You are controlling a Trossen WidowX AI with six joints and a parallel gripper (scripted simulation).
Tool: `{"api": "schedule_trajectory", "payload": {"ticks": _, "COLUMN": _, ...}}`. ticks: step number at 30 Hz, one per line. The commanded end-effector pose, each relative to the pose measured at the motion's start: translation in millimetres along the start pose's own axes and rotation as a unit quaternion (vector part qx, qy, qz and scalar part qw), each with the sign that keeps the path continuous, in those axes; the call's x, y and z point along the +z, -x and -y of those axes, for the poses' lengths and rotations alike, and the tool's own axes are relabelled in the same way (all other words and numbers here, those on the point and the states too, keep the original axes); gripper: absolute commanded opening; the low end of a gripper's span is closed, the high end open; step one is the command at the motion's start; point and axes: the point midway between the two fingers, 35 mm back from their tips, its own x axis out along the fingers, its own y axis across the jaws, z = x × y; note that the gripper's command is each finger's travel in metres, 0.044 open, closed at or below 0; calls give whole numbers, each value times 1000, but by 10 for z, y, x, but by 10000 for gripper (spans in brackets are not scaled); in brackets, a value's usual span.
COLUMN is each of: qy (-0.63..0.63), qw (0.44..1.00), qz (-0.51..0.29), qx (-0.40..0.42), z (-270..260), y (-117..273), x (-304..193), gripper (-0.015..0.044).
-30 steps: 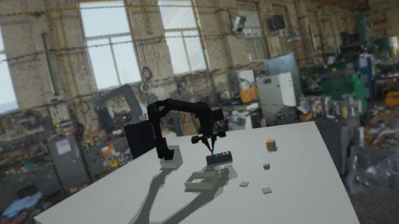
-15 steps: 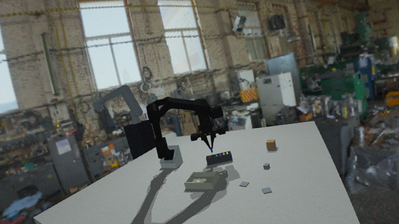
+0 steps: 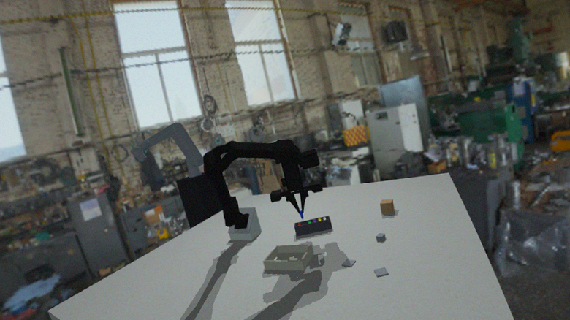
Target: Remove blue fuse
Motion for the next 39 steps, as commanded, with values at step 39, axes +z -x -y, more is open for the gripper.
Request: {"api": "schedule_trajectory", "payload": {"ticks": 39, "qy": -5, "qw": 1000, "qz": -13, "qx": 3, "z": -647, "y": -197, "x": -1616, "gripper": 0}}
